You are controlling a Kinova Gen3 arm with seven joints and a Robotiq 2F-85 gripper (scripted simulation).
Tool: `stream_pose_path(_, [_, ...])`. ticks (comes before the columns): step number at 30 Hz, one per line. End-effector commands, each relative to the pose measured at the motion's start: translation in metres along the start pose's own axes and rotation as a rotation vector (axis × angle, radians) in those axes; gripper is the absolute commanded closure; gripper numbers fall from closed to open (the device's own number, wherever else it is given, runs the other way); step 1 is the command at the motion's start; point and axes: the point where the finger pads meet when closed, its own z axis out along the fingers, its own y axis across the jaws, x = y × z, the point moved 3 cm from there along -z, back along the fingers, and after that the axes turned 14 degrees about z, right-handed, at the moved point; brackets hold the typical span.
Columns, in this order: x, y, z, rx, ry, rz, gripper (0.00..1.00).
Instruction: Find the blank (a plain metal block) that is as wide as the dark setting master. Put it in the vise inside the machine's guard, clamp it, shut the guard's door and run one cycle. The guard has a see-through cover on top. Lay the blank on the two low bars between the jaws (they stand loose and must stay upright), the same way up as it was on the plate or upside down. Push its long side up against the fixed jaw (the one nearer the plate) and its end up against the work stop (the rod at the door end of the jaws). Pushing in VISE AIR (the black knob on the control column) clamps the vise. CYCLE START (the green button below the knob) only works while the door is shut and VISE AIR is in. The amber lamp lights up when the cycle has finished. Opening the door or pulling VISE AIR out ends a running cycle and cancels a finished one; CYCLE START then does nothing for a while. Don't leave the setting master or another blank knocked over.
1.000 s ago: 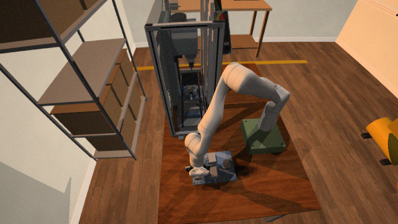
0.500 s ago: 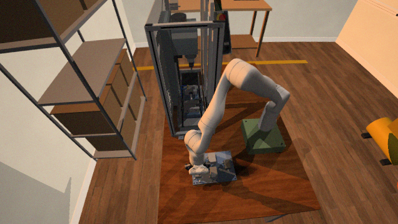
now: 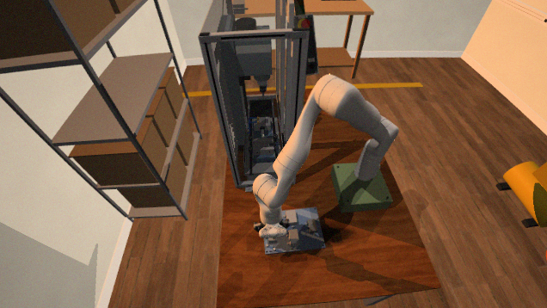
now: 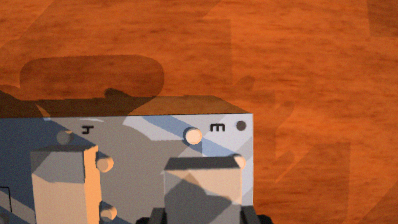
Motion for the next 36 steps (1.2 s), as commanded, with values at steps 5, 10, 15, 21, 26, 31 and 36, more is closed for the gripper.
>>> stream_pose_path(5, [0.0,0.0,-0.031,-0.002,0.002,0.0,0.9])
stream_pose_path(10, [0.0,0.0,-0.031,-0.002,0.002,0.0,0.9])
stream_pose_path(15, [0.0,0.0,-0.031,-0.002,0.002,0.0,0.9])
stream_pose_path(21, [0.0,0.0,-0.061,-0.002,0.002,0.0,0.9])
stream_pose_path(26, [0.0,0.0,-0.061,-0.002,0.002,0.0,0.9])
stream_pose_path(31, [0.0,0.0,-0.061,-0.002,0.002,0.0,0.9])
stream_pose_path(36, [0.0,0.0,-0.079,-0.002,0.002,0.0,0.9])
